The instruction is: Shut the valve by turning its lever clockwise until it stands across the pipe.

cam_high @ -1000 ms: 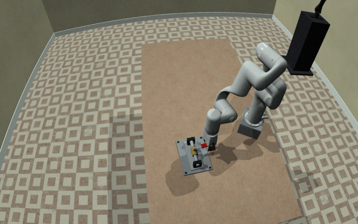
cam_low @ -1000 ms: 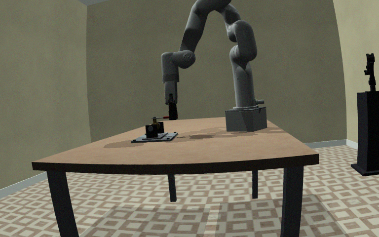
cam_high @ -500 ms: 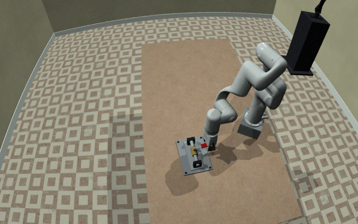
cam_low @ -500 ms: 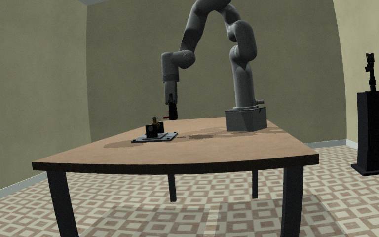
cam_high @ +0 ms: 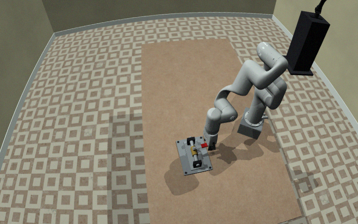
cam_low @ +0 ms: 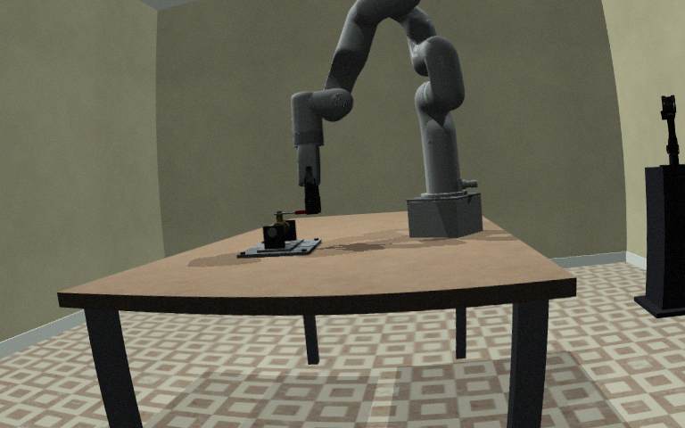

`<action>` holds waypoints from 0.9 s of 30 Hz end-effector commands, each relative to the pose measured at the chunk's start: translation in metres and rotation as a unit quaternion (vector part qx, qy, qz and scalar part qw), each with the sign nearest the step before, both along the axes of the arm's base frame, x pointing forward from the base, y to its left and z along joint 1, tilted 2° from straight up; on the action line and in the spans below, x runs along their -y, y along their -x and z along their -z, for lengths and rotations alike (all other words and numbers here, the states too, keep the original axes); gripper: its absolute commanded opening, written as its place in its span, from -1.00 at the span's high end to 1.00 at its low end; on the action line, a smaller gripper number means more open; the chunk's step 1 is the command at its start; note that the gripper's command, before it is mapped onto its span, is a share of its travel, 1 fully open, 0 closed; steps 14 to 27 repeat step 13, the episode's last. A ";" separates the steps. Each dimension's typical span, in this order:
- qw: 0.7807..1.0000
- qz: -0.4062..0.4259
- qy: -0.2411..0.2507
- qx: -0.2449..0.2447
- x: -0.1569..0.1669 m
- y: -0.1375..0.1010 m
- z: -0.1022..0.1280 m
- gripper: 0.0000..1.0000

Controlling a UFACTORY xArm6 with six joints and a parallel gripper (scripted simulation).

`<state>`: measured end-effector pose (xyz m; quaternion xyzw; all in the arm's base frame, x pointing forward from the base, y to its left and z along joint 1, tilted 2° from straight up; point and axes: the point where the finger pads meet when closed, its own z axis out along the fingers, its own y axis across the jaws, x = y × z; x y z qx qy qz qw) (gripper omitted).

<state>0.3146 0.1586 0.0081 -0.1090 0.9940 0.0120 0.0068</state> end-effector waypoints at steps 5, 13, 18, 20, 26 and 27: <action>1.000 0.000 -0.001 0.002 0.000 -0.001 -0.012 -0.37; 1.000 0.000 -0.001 0.002 0.000 -0.001 -0.012 -0.37; 1.000 0.000 -0.001 0.002 0.000 -0.001 -0.012 -0.37; 1.000 0.000 -0.001 0.002 0.000 -0.001 -0.012 -0.37; 1.000 0.000 -0.001 0.002 0.000 -0.001 -0.012 -0.37; 1.000 0.000 -0.001 0.002 0.000 -0.001 -0.012 -0.37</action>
